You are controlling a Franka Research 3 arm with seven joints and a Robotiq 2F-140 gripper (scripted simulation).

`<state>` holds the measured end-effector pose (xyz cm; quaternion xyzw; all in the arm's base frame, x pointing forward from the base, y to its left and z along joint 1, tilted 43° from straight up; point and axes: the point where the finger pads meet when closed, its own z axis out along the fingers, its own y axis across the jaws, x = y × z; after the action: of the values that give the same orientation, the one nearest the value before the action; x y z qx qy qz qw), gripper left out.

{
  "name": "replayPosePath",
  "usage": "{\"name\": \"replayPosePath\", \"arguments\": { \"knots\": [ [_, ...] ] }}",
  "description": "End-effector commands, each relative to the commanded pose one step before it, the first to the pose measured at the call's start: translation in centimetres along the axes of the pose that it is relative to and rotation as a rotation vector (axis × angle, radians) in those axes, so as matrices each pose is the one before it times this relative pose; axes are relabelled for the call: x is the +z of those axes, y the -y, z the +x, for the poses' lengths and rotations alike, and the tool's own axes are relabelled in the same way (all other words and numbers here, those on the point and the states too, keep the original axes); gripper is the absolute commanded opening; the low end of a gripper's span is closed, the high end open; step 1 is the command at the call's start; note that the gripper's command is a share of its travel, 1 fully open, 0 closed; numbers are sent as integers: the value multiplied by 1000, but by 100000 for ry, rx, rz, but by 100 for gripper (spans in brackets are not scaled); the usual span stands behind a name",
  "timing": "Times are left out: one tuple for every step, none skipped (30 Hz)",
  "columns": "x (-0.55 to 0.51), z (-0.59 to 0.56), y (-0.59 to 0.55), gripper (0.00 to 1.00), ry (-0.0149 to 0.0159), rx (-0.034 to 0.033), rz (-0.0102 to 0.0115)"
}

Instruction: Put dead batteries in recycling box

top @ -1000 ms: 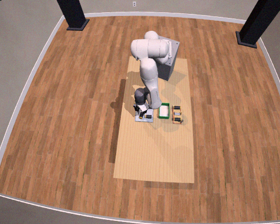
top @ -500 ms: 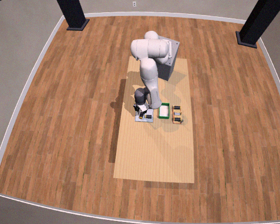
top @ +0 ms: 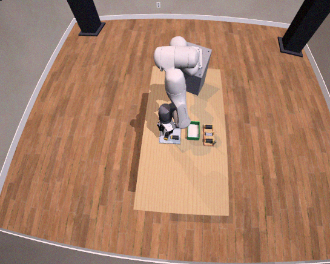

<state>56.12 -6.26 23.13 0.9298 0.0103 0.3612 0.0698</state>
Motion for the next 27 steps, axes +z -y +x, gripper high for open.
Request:
{"name": "replayPosePath", "arguments": {
  "knots": [
    [5, 47, -18, 29, -76, -395, -86],
    [0, 0, 0, 29, 0, 0, 0],
    [0, 0, 0, 29, 0, 0, 0],
    [12, 0, 0, 29, 0, 0, 0],
    [74, 0, 0, 29, 0, -2, -1],
    [171, 0, 0, 29, 0, -1, -1],
    [276, 0, 0, 29, 0, 1, 1],
    [370, 0, 0, 29, 0, 1, 1],
    [435, 0, 0, 29, 0, 0, 0],
    [464, 0, 0, 29, 0, -1, 0],
    [456, 0, 0, 29, 0, 0, 0],
    [414, 0, 0, 29, 0, 0, 0],
    [343, 0, 0, 29, 0, 0, 0],
    [252, 1, 0, 29, 0, -2, -1],
    [155, 0, 0, 29, 0, 1, 1],
    [67, 0, 0, 29, 0, 1, 1],
    [0, 0, 0, 29, 0, 0, 0],
    [0, 0, 0, 29, 0, 0, 0],
    [11, 0, 0, 29, 0, 0, 0],
    [0, 0, 0, 29, 0, 0, 0],
    [0, 0, 0, 29, 0, 0, 0],
    [7, 0, 0, 29, 0, 0, 0],
    [38, 0, 0, 29, 0, -1, -1],
    [84, 0, 0, 29, 0, -1, -1],
    [128, 0, 0, 29, 0, 0, 0],
    [159, 0, 0, 29, 0, 0, 0],
    [169, 0, 0, 29, 0, 0, 0]
  ]
}}
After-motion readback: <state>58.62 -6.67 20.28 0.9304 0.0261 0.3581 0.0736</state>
